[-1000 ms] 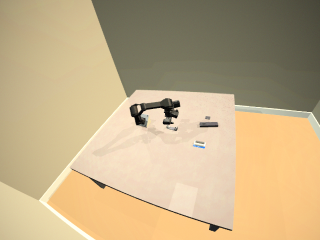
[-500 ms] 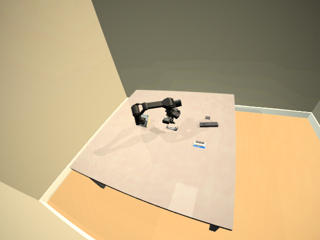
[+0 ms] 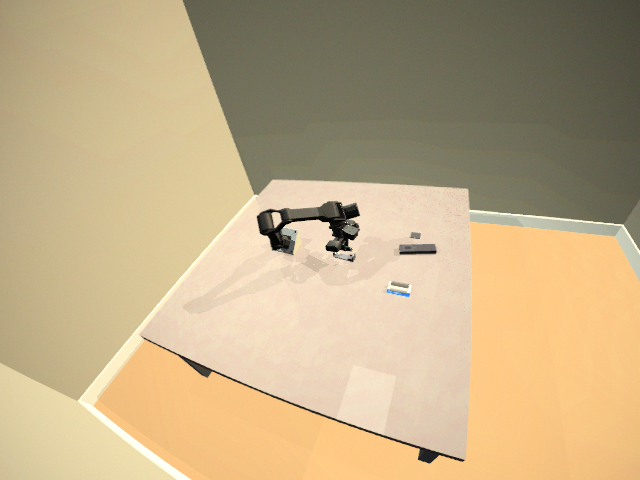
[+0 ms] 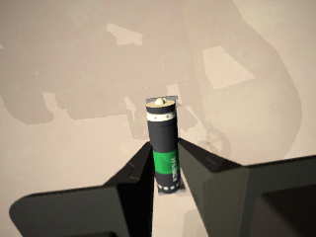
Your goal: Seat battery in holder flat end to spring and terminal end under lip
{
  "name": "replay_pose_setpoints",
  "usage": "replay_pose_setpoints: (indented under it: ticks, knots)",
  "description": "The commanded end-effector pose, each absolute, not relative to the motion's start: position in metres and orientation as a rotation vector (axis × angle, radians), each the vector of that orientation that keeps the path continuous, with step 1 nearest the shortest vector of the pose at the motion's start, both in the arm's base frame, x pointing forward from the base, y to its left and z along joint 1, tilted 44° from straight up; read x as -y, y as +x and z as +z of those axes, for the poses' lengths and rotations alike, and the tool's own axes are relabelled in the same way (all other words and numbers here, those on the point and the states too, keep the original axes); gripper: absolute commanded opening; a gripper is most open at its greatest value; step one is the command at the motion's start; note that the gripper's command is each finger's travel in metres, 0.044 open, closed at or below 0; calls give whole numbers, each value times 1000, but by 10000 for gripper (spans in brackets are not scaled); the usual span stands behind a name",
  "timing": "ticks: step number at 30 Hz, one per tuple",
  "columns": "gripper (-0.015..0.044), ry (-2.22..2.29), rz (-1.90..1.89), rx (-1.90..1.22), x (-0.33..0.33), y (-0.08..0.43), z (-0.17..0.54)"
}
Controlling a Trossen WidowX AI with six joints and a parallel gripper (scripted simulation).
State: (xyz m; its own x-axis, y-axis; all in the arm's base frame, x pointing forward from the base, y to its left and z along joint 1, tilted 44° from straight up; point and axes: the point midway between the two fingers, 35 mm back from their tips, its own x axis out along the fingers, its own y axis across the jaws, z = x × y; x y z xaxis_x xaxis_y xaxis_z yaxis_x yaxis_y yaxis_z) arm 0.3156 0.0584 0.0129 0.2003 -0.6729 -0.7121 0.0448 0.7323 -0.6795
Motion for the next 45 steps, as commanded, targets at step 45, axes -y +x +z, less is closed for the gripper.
replay_pose_setpoints:
  ticks: [45]
  knots:
    - [61,-647,-421,-1026,-41,311,-5]
